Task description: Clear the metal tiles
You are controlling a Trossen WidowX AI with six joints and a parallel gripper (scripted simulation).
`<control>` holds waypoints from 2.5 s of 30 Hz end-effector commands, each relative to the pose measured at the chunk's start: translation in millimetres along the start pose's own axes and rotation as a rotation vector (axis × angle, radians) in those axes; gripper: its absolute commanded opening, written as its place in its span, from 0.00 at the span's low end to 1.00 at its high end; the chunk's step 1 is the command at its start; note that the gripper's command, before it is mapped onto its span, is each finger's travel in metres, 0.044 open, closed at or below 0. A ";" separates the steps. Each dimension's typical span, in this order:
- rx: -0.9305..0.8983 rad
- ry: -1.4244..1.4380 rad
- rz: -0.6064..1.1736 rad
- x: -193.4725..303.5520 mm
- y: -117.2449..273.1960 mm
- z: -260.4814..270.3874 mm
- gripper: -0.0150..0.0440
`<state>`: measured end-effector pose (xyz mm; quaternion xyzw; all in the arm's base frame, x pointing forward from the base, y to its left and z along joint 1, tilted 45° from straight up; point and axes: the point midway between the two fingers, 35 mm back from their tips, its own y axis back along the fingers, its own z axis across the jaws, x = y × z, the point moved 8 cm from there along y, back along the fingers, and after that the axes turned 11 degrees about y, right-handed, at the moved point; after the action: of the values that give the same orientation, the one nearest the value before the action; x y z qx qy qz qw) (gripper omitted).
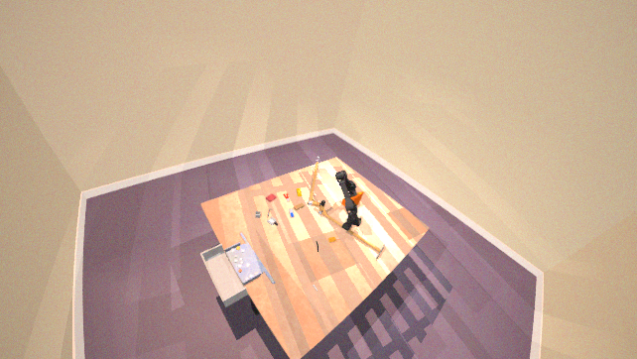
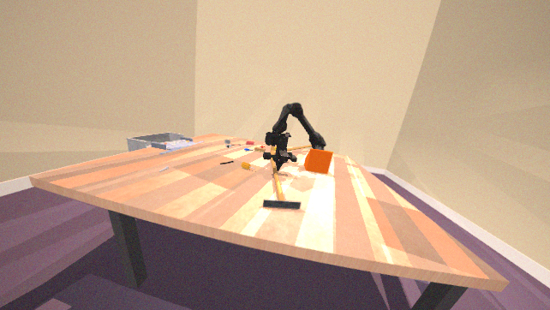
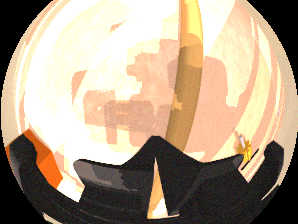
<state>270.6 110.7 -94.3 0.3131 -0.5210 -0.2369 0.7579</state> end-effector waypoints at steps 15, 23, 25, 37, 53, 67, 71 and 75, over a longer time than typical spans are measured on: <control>0.000 -0.002 0.002 5.3 -1.4 -19.2 0.25; 0.000 -0.003 0.003 7.5 -1.7 -27.0 0.25; 0.000 -0.003 0.003 8.1 -1.7 -29.0 0.25; 0.000 -0.003 0.004 11.8 -2.2 -40.3 0.25; 0.007 -0.003 0.004 14.4 3.3 -49.9 0.25; 0.009 -0.002 0.000 13.5 54.2 -53.6 0.25; 0.009 -0.002 -0.001 13.4 69.4 -53.1 0.25; 0.009 -0.002 -0.001 13.4 84.7 -51.9 0.25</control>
<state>327.0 162.6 -47.7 0.3153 -0.5217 -0.2336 0.7576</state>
